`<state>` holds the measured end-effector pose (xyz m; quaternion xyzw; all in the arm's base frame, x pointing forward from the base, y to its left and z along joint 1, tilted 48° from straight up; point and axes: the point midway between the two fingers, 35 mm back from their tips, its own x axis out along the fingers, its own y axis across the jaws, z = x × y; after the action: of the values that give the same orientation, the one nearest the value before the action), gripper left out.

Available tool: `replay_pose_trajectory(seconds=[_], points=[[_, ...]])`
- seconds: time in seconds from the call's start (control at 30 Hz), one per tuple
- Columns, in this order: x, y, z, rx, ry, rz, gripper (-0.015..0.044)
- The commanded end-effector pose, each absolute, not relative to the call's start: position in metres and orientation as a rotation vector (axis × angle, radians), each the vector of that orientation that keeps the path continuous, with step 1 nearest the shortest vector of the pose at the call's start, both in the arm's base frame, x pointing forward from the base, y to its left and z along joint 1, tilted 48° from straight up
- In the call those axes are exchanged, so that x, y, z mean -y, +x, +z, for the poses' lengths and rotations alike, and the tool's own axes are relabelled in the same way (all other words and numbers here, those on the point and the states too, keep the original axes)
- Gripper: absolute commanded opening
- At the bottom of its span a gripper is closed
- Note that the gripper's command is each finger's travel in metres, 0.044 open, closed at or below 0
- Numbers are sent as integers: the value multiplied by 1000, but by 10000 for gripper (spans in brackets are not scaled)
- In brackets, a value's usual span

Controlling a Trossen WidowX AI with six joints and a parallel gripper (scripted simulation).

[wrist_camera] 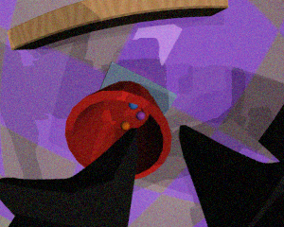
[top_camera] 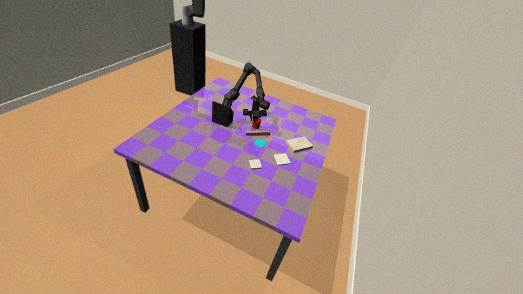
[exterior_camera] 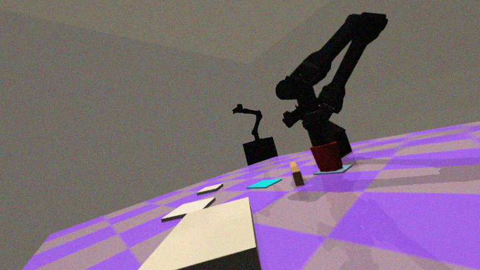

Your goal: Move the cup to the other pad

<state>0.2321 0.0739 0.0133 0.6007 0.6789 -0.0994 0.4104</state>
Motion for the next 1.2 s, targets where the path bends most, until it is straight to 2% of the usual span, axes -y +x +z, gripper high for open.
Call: replay_pose_trajectory(seconds=[0.0,0.7,0.83,1.03,1.17], points=[[-80,230,8,-1721,1517,-256,148],[-99,229,-7,-1724,1522,-249,148],[-97,231,-6,-1717,1517,-245,43],[-97,231,-6,-1717,1517,-245,3],[-97,231,-5,-1717,1517,-246,0]])
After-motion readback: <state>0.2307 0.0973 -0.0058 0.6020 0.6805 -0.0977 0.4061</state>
